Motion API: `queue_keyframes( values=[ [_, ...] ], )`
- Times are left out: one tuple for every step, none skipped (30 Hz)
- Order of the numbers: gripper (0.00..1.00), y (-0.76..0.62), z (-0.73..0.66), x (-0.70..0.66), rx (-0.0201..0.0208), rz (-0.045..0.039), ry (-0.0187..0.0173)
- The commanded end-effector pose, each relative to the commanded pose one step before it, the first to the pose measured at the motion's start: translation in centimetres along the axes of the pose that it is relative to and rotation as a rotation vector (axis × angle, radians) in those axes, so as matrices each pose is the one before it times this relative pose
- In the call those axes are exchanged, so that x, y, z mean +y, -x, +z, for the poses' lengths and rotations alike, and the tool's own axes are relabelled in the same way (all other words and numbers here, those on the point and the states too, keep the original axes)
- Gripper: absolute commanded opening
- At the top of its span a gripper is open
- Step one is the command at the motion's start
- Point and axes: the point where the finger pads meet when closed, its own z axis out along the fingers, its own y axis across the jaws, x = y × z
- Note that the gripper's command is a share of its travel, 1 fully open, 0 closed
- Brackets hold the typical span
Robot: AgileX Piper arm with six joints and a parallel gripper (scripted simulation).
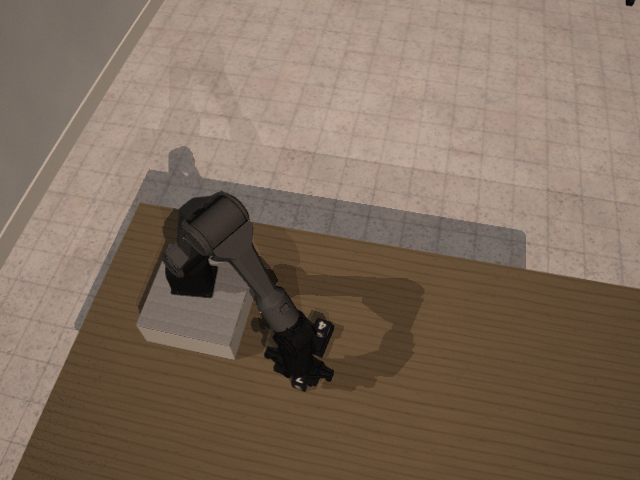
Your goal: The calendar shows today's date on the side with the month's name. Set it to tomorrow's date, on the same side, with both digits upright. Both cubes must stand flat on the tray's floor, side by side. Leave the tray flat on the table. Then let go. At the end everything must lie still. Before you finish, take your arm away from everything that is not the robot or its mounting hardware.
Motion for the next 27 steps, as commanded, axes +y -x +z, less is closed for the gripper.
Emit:
queue_keyframes(
  values=[
    [0.64,0.026,0.517,0.129,-0.00207,0.00072,0.00387],
    [0.64,-0.007,0.174,-0.018,0.00016,-0.00001,-0.00042],
    [0.64,-0.005,0.178,-0.015,0.00014,-0.00001,-0.00037],
    [0.64,0.000,0.186,-0.001,0.00001,0.00000,-0.00002],
    [0.64,0.003,0.186,0.007,-0.00006,0.00000,0.00017],
    [0.64,0.001,0.178,0.003,-0.00002,0.00000,0.00006],
    [0.64,-0.003,0.165,-0.009,0.00008,-0.00001,-0.00021],
    [0.64,-0.004,0.152,-0.010,0.00010,-0.00001,-0.00025],
    [0.64,-0.001,0.140,-0.002,0.00003,0.00000,-0.00008],
    [0.64,-0.001,0.125,-0.002,0.00001,0.00000,-0.00002],
    [0.64,-0.001,0.106,-0.003,0.00002,0.00000,-0.00006],
    [0.64,-0.001,0.086,-0.004,0.00004,0.00000,-0.00009],
    [0.64,0.000,0.000,0.000,0.00000,0.00000,0.00000],
    [0.64,0.000,0.000,0.000,0.00000,0.00000,0.00000],
    [0.64,-0.010,0.041,-0.025,0.00032,0.00000,-0.00082],
    [0.64,0.005,0.072,0.014,-0.00020,0.00000,0.00053],
    [0.64,0.002,0.034,0.005,-0.00004,0.00000,0.00011],
    [0.64,0.002,0.015,0.004,-0.00005,0.00000,0.00014],
    [0.64,-0.005,-0.027,-0.014,0.00024,-0.00001,-0.00064],
    [0.64,-0.003,-0.018,-0.010,0.00015,0.00000,-0.00041],
    [0.64,0.000,0.000,-0.001,0.00001,0.00000,-0.00002],
    [0.64,0.000,0.000,0.000,0.00000,0.00000,-0.00001],
    [0.64,0.000,0.000,0.000,0.00000,0.00000,0.00000],
    [0.64,0.000,0.000,0.000,0.00000,0.00000,0.00000],
    [0.64,0.000,0.000,0.000,0.00000,0.00000,0.00000],
    [0.64,0.000,0.000,0.000,0.00000,0.00000,0.00000],
    [0.64,0.000,0.000,0.000,0.00000,0.00000,0.00000]
  ],
)
